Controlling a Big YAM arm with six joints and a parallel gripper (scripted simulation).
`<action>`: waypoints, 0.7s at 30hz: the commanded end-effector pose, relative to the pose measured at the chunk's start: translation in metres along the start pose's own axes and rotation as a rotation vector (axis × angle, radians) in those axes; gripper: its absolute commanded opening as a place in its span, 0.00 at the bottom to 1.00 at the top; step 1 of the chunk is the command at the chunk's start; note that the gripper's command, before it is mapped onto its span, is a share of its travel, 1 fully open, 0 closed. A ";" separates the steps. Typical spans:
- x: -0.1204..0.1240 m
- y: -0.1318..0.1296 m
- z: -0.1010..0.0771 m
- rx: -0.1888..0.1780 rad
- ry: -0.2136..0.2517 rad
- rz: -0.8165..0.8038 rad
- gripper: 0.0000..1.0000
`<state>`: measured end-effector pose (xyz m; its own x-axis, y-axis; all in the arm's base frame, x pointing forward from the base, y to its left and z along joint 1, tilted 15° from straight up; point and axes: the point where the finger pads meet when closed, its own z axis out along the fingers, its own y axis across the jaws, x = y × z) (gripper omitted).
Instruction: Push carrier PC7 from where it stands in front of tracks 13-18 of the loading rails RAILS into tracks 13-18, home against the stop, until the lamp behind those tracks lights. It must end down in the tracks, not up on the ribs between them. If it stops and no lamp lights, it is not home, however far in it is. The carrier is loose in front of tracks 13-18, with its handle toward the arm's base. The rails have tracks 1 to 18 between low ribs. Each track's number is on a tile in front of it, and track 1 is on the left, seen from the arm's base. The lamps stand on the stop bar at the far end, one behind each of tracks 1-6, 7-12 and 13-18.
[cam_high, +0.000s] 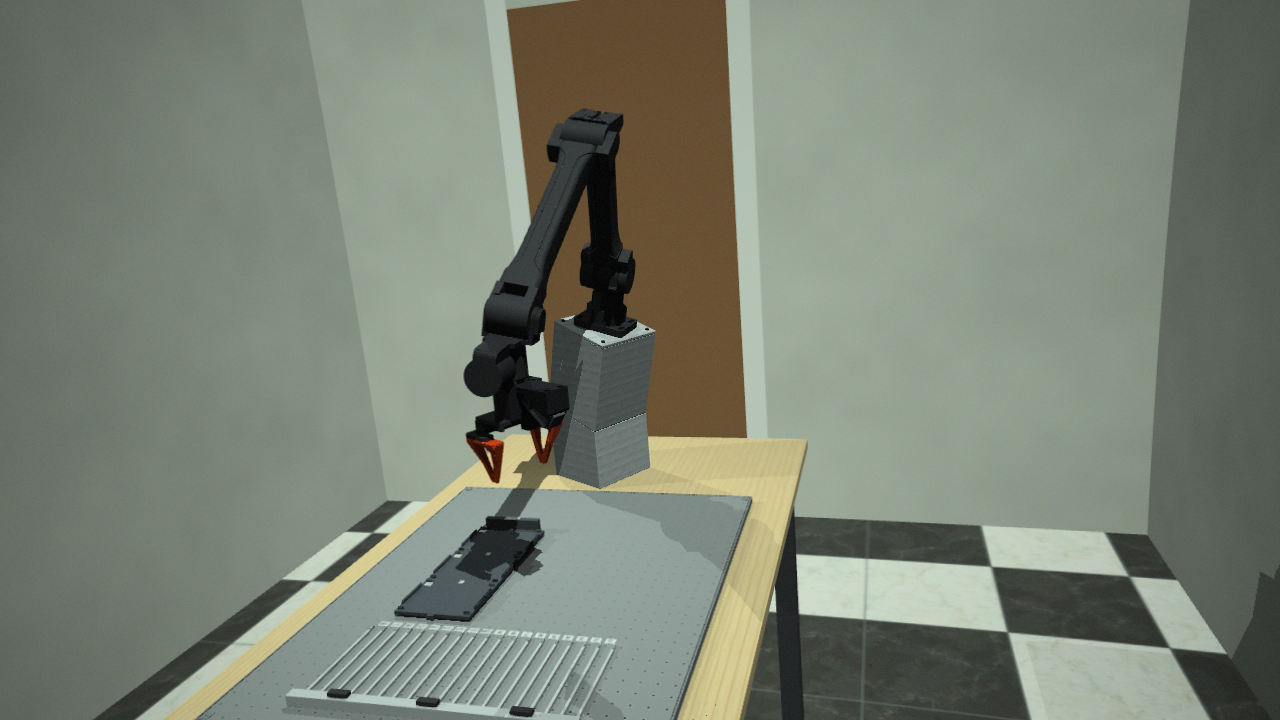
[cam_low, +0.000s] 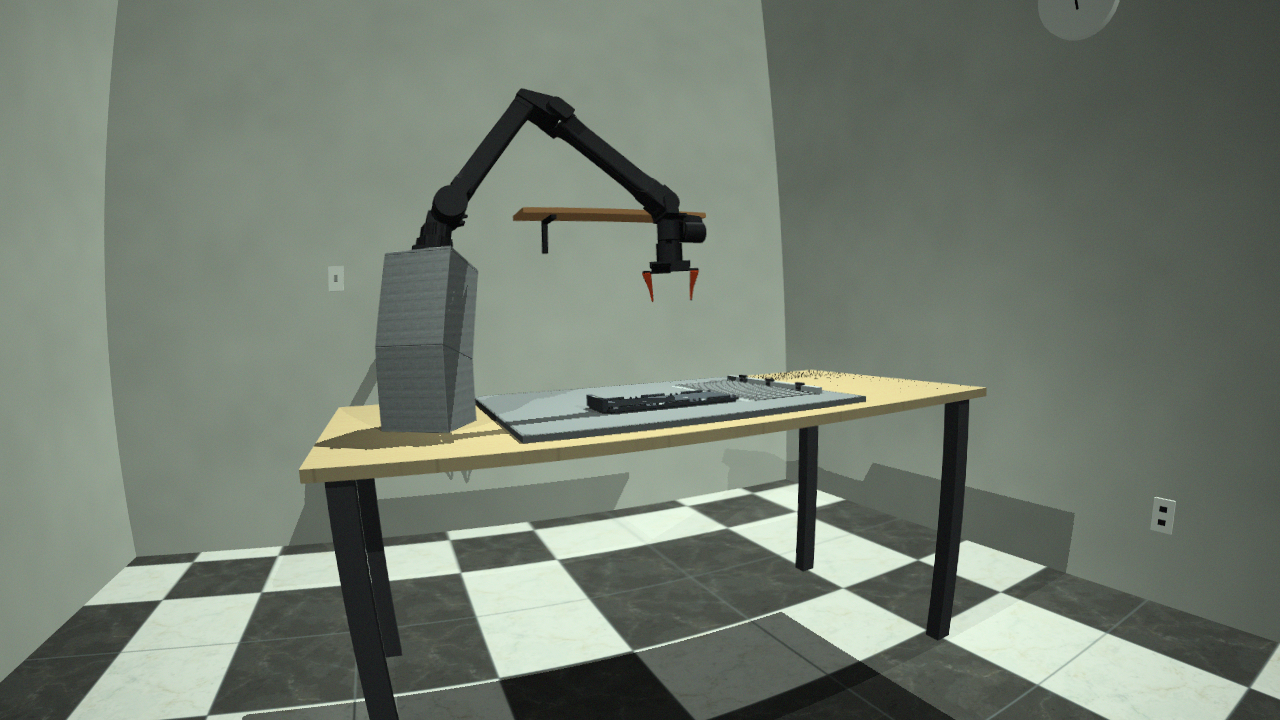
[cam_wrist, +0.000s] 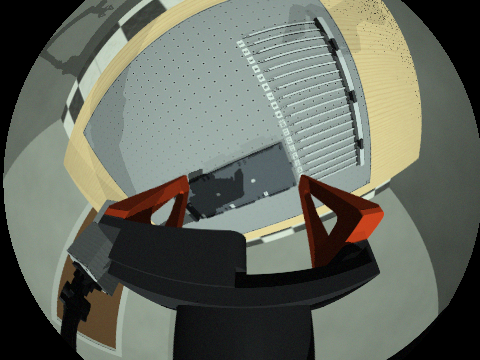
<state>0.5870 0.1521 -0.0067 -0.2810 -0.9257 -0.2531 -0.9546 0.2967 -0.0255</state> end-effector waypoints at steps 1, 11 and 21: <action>0.021 -0.008 0.012 0.006 -0.005 -0.010 1.00; 0.053 0.001 0.033 0.004 -0.004 -0.091 1.00; 0.094 0.018 0.057 0.002 -0.004 -0.155 1.00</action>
<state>0.5497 0.0982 -0.0735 -0.1717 -0.9536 -0.2472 -0.9805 0.1898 -0.0513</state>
